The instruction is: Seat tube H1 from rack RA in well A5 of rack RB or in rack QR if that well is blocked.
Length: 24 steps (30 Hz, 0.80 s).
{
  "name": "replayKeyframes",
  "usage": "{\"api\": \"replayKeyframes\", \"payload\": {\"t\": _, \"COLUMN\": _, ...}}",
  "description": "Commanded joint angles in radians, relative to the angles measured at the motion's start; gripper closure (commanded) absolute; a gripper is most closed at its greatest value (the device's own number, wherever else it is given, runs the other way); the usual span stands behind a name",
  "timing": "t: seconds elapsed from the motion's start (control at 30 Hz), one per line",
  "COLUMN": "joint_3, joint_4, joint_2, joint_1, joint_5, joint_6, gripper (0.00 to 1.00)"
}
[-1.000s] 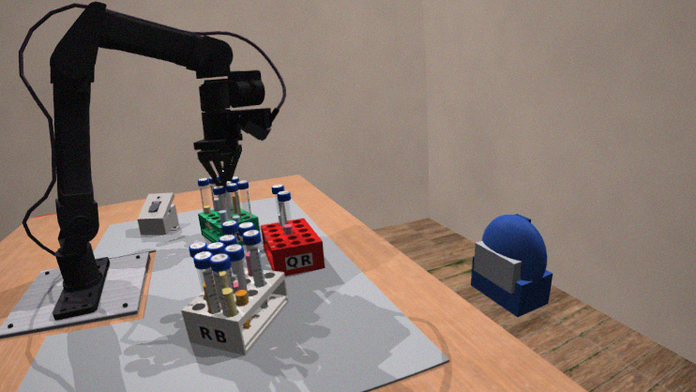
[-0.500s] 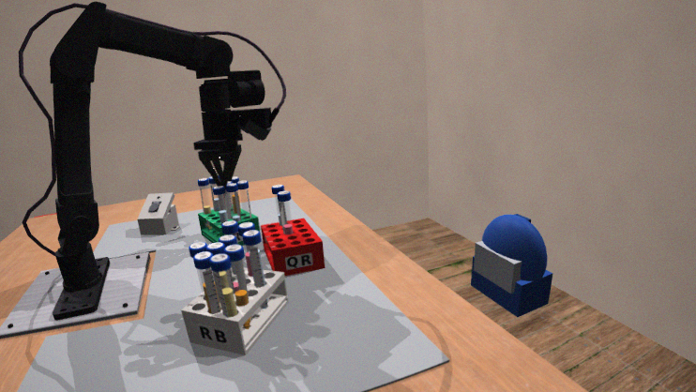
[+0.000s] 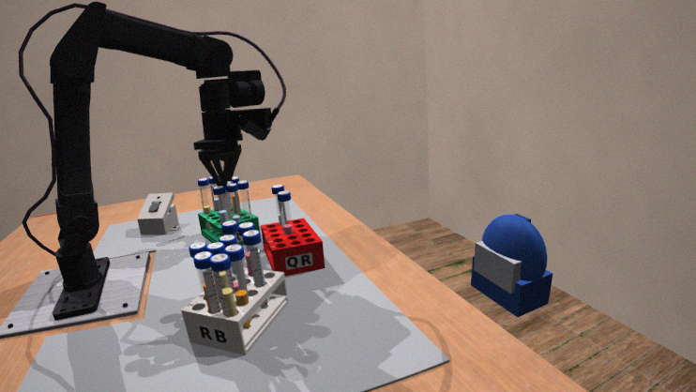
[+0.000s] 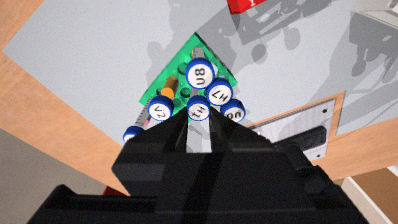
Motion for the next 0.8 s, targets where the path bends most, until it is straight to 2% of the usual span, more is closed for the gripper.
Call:
{"api": "replayKeyframes", "payload": {"t": 0.0, "joint_3": 0.020, "joint_4": 0.017, "joint_2": -0.033, "joint_1": 0.014, "joint_5": 0.008, "joint_6": 0.005, "gripper": 1.00}}
{"api": "replayKeyframes", "payload": {"t": 0.07, "joint_3": 0.032, "joint_4": -0.015, "joint_2": -0.033, "joint_1": 0.014, "joint_5": 0.008, "joint_6": 0.005, "gripper": 1.00}}
{"api": "replayKeyframes", "payload": {"t": 0.77, "joint_3": 0.095, "joint_4": -0.086, "joint_2": -0.042, "joint_1": 0.016, "joint_5": 0.008, "joint_6": 0.009, "gripper": 1.00}}
